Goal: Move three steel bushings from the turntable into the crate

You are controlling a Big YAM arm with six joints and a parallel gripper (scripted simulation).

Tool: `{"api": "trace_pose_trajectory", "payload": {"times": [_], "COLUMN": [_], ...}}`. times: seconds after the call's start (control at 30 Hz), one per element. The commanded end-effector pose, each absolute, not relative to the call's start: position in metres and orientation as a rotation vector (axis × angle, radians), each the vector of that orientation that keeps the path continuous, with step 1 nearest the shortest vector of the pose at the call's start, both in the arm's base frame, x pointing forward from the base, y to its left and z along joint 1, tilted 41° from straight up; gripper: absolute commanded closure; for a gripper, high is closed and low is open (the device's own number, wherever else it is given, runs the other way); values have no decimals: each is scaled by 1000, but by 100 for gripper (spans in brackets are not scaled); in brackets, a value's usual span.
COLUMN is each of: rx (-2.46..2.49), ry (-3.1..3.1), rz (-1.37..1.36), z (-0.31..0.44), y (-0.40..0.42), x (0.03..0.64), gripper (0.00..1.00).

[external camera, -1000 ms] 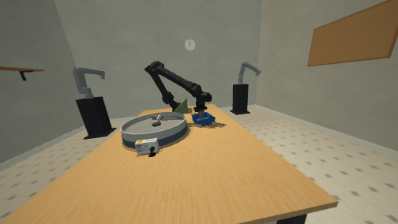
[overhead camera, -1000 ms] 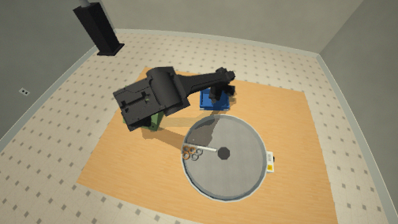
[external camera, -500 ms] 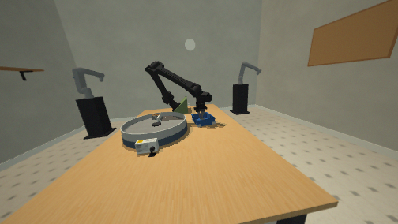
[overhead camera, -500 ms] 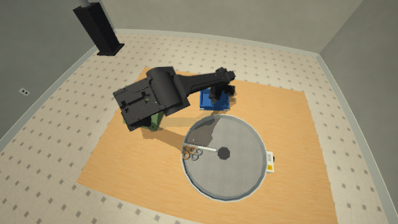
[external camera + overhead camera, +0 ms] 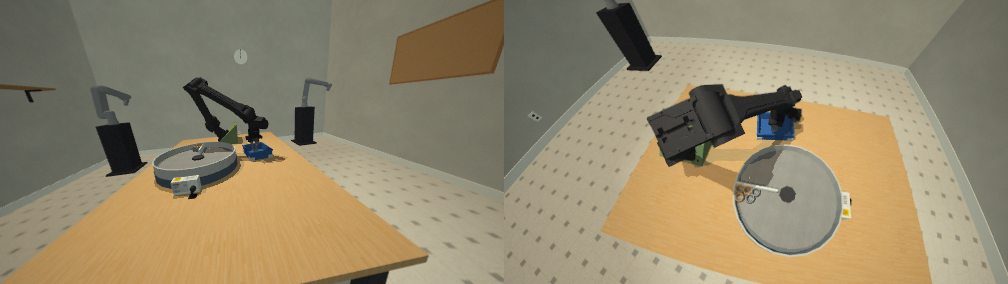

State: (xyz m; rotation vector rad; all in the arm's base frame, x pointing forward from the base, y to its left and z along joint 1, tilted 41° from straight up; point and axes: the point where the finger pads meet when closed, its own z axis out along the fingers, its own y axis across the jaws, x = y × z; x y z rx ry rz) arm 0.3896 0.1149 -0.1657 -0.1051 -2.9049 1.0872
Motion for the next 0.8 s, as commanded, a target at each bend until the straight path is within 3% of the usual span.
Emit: {"api": "trace_pose_trajectory", "payload": {"times": [0.0, 0.77], "rx": [-94, -113], "ry": [-2921, -2974], "rz": [1078, 1057], "z": [-167, -142], "y": [117, 147], "x": [395, 411], "gripper": [86, 86]}}
